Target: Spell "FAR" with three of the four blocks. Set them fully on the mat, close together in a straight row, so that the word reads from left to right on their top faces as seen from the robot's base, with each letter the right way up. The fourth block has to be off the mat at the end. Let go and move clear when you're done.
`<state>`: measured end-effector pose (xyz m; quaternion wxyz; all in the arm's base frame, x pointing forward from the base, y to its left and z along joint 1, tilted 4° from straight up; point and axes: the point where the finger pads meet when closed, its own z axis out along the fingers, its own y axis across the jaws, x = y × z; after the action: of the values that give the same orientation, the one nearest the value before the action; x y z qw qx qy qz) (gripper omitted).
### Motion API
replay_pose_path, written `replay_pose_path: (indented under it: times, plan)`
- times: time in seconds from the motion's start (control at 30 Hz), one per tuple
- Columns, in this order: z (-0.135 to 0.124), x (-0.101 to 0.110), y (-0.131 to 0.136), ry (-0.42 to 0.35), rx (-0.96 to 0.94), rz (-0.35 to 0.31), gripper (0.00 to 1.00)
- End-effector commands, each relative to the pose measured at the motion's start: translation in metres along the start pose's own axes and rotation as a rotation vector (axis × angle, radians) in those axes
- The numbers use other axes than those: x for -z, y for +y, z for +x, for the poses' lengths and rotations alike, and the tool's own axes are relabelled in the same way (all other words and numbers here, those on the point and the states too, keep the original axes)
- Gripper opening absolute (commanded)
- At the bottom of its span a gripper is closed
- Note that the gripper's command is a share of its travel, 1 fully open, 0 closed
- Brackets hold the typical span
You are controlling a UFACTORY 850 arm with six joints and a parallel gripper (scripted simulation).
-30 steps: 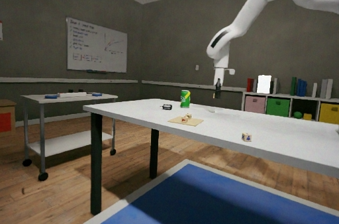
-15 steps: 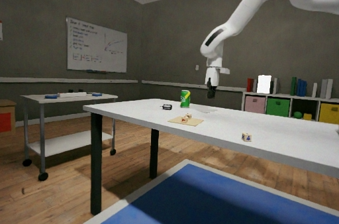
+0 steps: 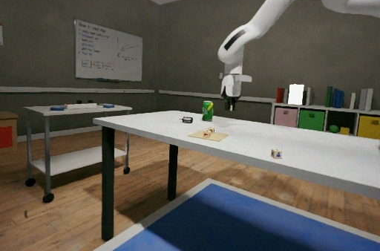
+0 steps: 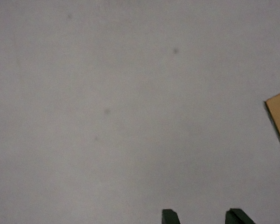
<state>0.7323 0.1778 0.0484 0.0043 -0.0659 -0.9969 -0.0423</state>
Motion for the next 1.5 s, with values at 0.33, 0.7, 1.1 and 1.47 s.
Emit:
replay_pose_path:
  times: [0.33,0.7,1.1,1.47]
  plan:
    - [0.009,0.001,0.061,-0.003,-0.347,0.016,0.23]
    - [0.020,0.001,0.104,-0.005,-0.590,0.015,0.23]
    - [0.035,0.001,0.149,-0.007,-0.842,0.015,0.23]
    - [0.044,0.001,0.170,-0.008,-0.968,0.014,0.23]
